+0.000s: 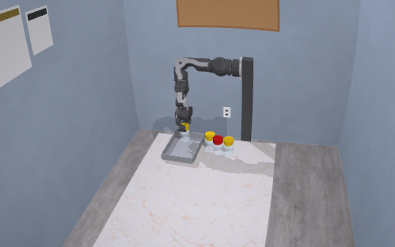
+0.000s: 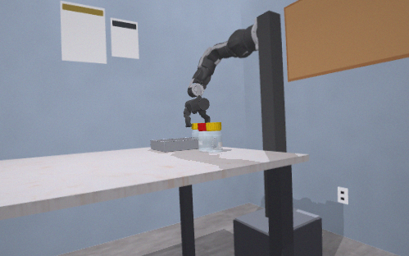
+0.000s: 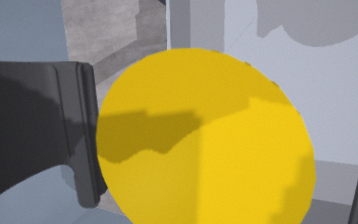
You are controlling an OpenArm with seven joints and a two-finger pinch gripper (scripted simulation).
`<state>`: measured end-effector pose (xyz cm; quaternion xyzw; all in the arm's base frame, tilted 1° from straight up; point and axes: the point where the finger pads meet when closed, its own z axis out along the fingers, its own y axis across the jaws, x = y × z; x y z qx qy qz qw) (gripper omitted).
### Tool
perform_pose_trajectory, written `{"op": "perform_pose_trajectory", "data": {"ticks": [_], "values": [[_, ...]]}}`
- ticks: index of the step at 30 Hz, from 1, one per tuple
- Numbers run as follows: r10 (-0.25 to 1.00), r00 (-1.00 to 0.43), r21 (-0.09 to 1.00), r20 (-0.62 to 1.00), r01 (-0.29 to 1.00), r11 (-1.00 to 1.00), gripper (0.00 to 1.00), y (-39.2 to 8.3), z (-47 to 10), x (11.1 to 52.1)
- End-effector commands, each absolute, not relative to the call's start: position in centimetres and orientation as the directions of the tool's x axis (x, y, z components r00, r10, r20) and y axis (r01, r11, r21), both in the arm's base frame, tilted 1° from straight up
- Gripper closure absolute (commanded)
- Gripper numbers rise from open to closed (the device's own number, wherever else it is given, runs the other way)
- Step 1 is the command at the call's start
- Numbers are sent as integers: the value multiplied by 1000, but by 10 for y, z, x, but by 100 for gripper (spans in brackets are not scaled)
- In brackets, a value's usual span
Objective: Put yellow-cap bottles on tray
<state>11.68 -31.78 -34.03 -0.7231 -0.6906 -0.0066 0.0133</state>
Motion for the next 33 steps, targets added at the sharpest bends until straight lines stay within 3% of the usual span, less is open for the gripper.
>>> {"op": "perform_pose_trajectory", "data": {"ticks": [1,33], "values": [[999,46,-8,27,999,-46,48,-318,-340,117],[999,46,-8,27,999,-46,48,-318,-331,117]]}}
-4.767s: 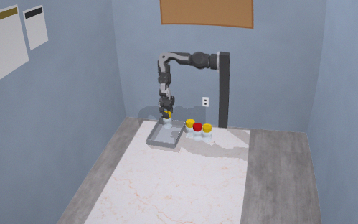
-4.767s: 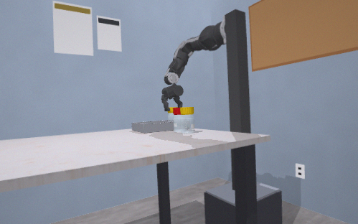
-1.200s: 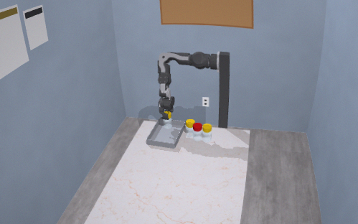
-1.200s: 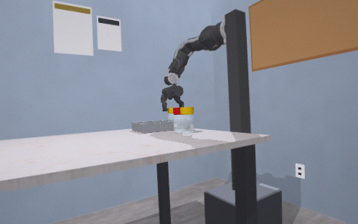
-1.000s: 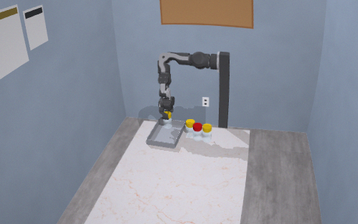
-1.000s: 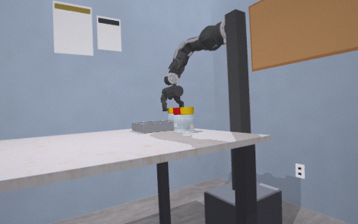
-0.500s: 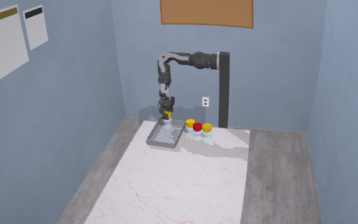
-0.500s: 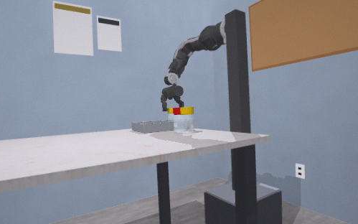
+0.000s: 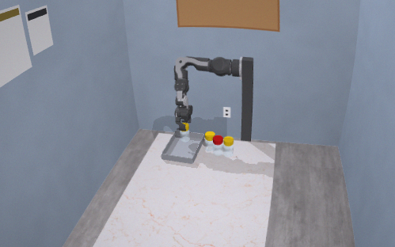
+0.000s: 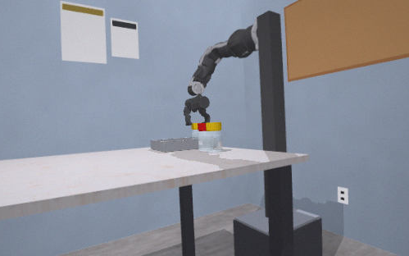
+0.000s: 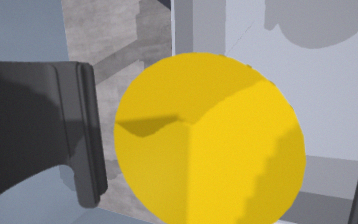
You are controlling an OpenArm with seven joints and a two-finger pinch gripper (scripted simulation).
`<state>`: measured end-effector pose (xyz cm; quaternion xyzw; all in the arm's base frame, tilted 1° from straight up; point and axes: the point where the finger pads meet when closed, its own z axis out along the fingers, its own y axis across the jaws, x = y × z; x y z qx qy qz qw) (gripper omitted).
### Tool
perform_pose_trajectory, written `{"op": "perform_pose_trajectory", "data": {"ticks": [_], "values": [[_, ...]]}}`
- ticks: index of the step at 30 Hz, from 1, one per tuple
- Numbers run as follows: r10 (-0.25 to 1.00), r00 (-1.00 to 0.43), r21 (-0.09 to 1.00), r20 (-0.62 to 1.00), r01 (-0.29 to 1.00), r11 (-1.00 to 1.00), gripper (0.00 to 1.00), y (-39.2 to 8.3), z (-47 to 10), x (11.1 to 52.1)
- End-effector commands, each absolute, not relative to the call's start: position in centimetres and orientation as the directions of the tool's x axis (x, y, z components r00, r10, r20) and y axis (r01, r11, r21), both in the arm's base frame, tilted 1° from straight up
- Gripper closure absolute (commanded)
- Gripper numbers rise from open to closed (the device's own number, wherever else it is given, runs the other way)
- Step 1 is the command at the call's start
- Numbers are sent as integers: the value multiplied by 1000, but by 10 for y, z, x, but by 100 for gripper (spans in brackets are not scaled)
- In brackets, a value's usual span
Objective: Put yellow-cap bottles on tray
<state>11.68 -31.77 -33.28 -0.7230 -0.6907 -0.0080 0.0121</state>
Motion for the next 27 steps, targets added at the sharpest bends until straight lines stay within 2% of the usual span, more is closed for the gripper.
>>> {"op": "perform_pose_trajectory", "data": {"ticks": [1,27], "values": [[999,46,-7,28,999,-46,48,-318,-329,117],[999,46,-7,28,999,-46,48,-319,-314,118]]}}
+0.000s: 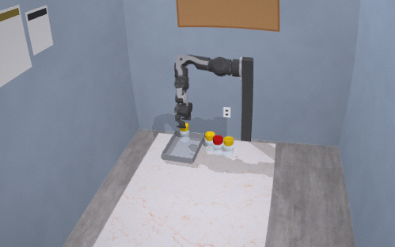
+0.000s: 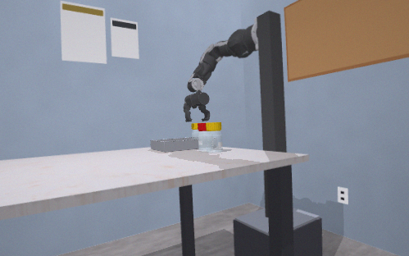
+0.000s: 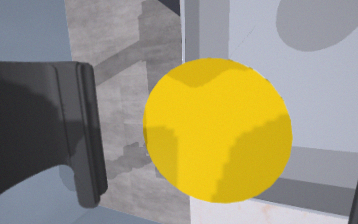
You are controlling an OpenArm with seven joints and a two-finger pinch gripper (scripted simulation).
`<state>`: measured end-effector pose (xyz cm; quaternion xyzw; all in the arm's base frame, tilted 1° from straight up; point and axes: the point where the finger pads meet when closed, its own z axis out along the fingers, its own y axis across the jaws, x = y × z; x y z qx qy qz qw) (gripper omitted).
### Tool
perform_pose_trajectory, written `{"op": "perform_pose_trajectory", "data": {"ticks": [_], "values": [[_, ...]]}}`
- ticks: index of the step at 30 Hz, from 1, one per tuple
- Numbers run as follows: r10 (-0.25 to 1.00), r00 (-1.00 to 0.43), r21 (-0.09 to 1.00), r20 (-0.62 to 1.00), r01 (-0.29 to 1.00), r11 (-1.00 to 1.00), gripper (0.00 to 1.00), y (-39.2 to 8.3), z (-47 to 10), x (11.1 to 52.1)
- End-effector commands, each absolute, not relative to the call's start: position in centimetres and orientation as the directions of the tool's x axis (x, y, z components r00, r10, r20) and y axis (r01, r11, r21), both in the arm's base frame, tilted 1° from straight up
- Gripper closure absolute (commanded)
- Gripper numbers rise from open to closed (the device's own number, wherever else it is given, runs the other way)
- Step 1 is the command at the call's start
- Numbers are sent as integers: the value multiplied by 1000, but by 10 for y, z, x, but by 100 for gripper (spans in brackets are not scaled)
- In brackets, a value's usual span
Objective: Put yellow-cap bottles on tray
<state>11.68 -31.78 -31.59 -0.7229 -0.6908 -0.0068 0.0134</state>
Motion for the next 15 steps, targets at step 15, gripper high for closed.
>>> {"op": "perform_pose_trajectory", "data": {"ticks": [15], "values": [[999,46,-7,28,999,-46,48,-319,-265,118]]}}
